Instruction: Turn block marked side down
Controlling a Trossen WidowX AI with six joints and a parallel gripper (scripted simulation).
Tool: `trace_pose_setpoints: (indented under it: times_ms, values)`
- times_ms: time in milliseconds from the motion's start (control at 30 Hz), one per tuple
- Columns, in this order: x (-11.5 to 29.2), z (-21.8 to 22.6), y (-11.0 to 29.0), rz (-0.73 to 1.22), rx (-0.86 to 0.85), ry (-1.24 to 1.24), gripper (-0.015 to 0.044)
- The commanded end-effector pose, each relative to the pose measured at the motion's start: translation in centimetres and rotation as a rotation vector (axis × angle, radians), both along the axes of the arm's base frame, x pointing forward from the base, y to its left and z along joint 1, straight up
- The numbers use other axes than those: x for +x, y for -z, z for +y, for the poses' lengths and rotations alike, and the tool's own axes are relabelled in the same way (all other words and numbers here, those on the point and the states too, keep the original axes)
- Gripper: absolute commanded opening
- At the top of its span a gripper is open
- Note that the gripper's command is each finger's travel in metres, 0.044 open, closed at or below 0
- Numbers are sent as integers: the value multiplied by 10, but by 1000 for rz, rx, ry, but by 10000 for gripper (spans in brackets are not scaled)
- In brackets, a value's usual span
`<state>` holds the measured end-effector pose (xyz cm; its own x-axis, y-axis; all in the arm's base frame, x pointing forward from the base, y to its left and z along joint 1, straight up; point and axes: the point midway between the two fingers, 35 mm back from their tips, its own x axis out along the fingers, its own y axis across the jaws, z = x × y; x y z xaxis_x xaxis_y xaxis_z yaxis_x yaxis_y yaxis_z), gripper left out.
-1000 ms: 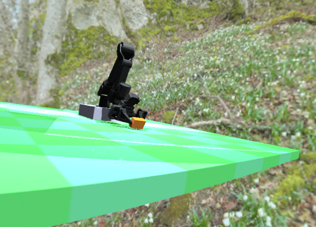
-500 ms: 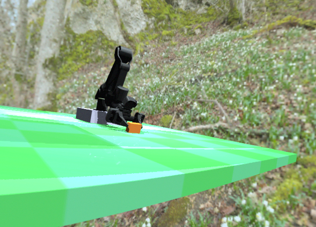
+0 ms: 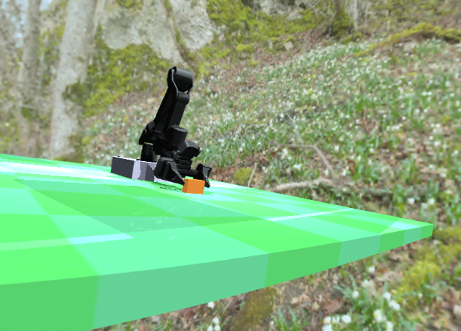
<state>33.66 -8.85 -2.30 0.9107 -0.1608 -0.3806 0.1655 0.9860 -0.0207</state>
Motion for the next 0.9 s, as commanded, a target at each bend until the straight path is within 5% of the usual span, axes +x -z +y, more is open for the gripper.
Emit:
trace_pose_setpoints:
  times_ms: [0, 633, 867]
  values:
    - [0, 1, 0, -2, 1, -4, 440]
    - [1, 0, 0, 2, 2, -3, 440]
    - [15, -5, -10, 185, 39, 4, 440]
